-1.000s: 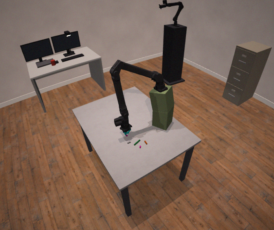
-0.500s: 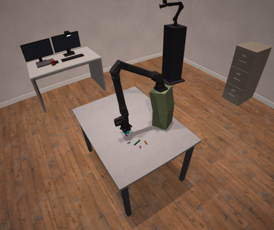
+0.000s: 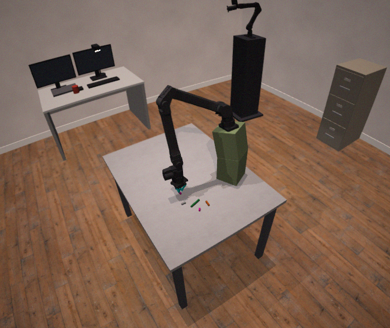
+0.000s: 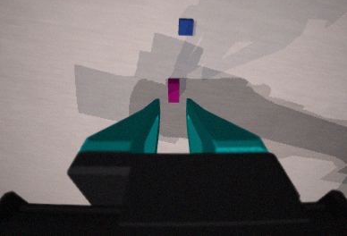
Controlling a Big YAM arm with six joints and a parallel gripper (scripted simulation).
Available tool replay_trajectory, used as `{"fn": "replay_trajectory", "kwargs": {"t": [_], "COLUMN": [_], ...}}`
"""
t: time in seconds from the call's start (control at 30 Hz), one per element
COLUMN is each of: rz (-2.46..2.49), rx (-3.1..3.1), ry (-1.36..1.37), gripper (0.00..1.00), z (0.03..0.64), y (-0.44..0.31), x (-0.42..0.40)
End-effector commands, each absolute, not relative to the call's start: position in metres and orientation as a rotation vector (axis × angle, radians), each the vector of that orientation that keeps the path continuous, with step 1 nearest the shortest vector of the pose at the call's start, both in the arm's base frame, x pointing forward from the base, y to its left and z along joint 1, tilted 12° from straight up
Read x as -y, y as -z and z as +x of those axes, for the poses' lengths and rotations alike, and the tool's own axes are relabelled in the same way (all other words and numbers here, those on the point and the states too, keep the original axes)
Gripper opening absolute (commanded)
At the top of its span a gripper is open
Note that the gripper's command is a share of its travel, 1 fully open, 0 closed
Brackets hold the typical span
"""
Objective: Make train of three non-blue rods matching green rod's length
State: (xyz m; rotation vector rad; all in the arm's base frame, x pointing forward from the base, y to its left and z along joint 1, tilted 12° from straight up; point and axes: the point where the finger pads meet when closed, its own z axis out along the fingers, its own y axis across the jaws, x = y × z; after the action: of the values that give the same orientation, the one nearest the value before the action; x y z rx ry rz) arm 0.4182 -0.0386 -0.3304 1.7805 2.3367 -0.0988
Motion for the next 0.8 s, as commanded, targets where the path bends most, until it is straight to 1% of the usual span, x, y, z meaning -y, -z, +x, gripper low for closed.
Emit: {"fn": "replay_trajectory", "kwargs": {"t": [0.0, 0.77], "rz": [1.774, 1.771], "rx": [-2.351, -2.349], "ry": [0.110, 0.106], "gripper": [0.24, 0.24], "z": [0.4121, 0.4145], "y": [0.3386, 0.3390], "x": [0.0310, 0.0311]}}
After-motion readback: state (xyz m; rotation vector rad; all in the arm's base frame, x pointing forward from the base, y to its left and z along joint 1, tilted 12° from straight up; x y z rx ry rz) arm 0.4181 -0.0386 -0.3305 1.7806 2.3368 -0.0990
